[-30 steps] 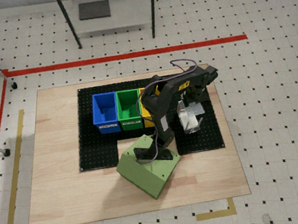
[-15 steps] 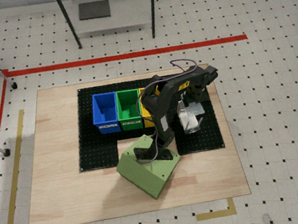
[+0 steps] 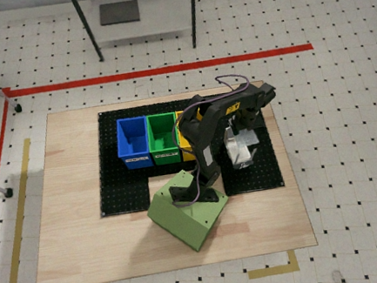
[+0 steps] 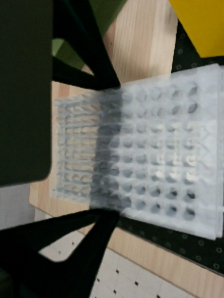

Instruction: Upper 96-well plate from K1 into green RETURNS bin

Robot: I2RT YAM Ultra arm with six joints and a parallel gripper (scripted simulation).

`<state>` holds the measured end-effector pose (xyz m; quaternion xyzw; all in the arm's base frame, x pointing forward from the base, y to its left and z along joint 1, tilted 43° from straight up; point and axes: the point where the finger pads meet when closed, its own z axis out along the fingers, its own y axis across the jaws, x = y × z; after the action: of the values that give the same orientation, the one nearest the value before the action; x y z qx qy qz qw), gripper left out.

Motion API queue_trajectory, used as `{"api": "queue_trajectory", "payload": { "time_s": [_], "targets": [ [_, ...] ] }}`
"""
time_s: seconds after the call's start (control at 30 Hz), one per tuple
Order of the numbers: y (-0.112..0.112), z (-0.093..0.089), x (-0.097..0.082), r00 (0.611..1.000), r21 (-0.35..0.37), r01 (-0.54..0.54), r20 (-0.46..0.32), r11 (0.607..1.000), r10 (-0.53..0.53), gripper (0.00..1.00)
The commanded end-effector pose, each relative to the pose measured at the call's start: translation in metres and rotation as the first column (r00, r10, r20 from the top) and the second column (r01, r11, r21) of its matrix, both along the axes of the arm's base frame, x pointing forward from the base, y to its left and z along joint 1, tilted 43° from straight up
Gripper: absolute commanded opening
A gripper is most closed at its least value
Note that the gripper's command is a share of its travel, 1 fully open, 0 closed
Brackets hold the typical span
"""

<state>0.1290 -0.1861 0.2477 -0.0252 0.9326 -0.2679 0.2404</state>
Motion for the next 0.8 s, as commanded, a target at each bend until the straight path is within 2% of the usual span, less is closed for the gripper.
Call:
{"api": "queue_trajectory", "payload": {
  "time_s": [0.0,0.6,0.63,0.77],
  "targets": [
    [0.004,0.016,-0.003,1.000,-0.035,0.005,0.028,0.999,-0.004,0.00],
    [0.004,0.016,-0.003,1.000,-0.035,0.005,0.028,0.999,-0.004,0.00],
    [0.010,-0.002,-0.002,0.999,0.019,0.029,0.020,0.999,-0.029,0.00],
    [0.021,-0.007,0.003,0.990,0.076,0.113,0.074,0.991,-0.119,0.00]
  ]
}}
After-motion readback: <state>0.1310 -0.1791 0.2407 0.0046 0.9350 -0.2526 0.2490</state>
